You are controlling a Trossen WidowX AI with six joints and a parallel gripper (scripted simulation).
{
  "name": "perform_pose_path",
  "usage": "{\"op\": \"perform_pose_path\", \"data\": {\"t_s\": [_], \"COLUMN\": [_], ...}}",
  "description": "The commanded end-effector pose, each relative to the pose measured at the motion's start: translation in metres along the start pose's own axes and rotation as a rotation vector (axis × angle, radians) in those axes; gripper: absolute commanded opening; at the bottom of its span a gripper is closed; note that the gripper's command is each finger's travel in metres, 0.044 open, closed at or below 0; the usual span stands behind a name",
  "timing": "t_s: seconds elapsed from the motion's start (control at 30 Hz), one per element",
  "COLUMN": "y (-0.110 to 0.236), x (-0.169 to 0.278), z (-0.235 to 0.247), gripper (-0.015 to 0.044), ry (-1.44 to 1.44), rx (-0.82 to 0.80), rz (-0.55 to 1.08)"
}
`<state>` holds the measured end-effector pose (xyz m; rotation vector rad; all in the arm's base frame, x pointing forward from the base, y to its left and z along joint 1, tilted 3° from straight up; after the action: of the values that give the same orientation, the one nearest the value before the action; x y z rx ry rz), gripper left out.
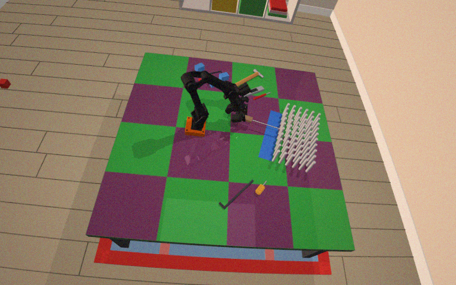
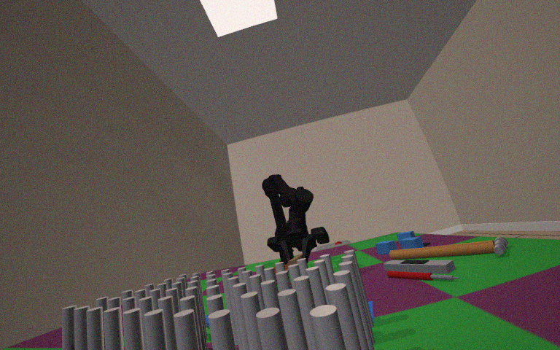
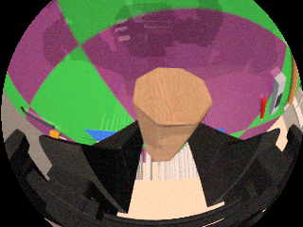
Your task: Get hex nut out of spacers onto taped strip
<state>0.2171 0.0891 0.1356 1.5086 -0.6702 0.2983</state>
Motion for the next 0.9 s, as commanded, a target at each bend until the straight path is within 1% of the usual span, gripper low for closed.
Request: {"op": "perform_pose_path", "data": {"t_s": [0.0,0.17,0.87], "y": [-0.011,-0.018,-0.025], "x": [-0.011,-0.019,-0.008], "z": [0.004,0.006,0.005], "gripper": [0.0,0.0,0.0], "ry": [-0.008,-0.008,-0.006], "rx": [-0.005,-0.005,-0.003], "rz": [0.007,0.008,0.008]}}
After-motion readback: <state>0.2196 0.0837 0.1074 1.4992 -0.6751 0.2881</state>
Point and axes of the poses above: the point midway between the two fingers, 35 mm back from their tips, its own y axis back along the fingers, its own z axis across the jaws, x = y × z, the point moved 8 cm from there along y, back along the fingers, and after that the axes turned 1 degree about -y, right-handed, at the moved point
